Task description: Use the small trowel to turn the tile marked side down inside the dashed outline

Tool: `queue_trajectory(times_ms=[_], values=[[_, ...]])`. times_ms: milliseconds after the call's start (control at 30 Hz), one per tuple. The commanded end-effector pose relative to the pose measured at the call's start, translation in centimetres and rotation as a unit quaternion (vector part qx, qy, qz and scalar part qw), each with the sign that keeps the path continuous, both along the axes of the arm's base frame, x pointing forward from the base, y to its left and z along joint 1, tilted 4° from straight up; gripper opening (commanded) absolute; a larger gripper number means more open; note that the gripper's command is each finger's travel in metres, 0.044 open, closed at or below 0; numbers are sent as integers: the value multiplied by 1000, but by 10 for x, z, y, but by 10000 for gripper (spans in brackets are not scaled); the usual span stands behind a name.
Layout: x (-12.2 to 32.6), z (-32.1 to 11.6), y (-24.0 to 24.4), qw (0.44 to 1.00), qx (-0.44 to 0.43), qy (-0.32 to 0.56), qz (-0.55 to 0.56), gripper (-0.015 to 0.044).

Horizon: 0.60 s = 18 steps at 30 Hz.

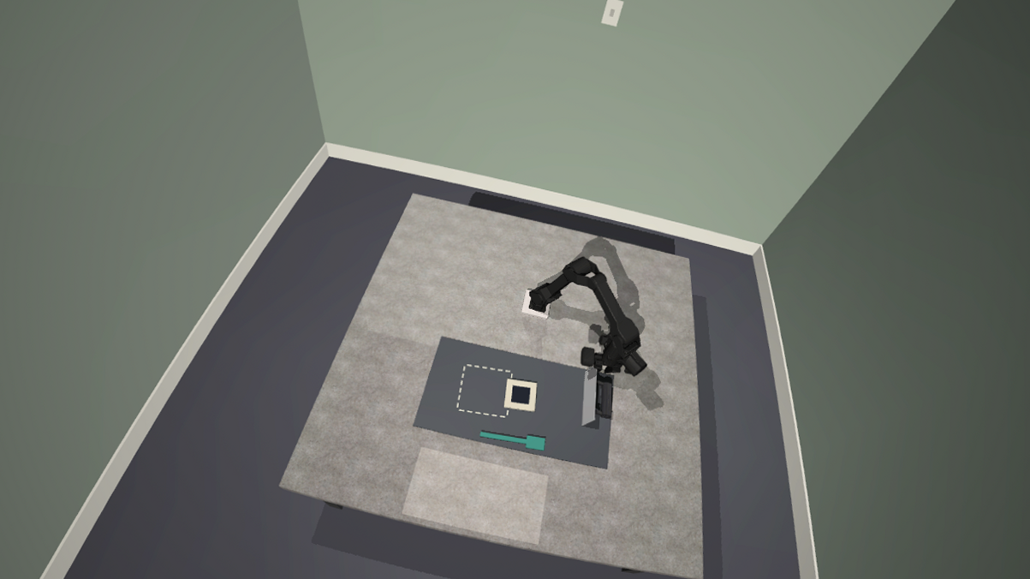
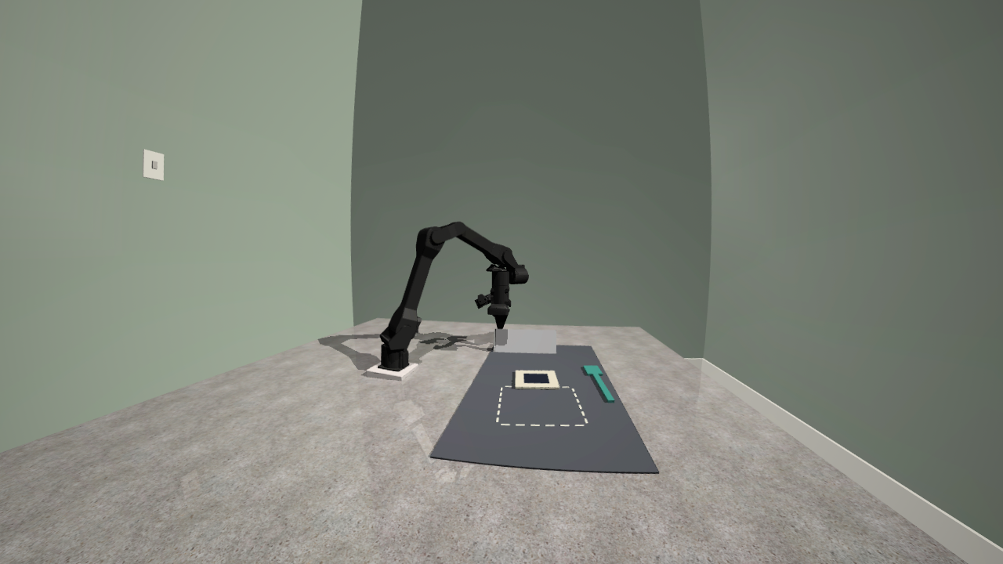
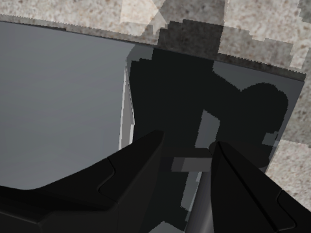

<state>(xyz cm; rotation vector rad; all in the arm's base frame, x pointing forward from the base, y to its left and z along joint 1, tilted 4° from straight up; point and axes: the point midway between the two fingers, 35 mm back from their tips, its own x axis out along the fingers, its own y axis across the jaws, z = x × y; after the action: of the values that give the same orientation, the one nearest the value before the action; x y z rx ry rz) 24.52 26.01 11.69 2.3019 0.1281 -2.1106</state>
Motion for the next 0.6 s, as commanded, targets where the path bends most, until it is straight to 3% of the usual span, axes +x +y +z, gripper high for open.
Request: queue_trajectory(times_ms=[0,567], values=[[1,0,-10,1000,2,0,0,100],[3,-2,-37,1000,1,0,0,100]])
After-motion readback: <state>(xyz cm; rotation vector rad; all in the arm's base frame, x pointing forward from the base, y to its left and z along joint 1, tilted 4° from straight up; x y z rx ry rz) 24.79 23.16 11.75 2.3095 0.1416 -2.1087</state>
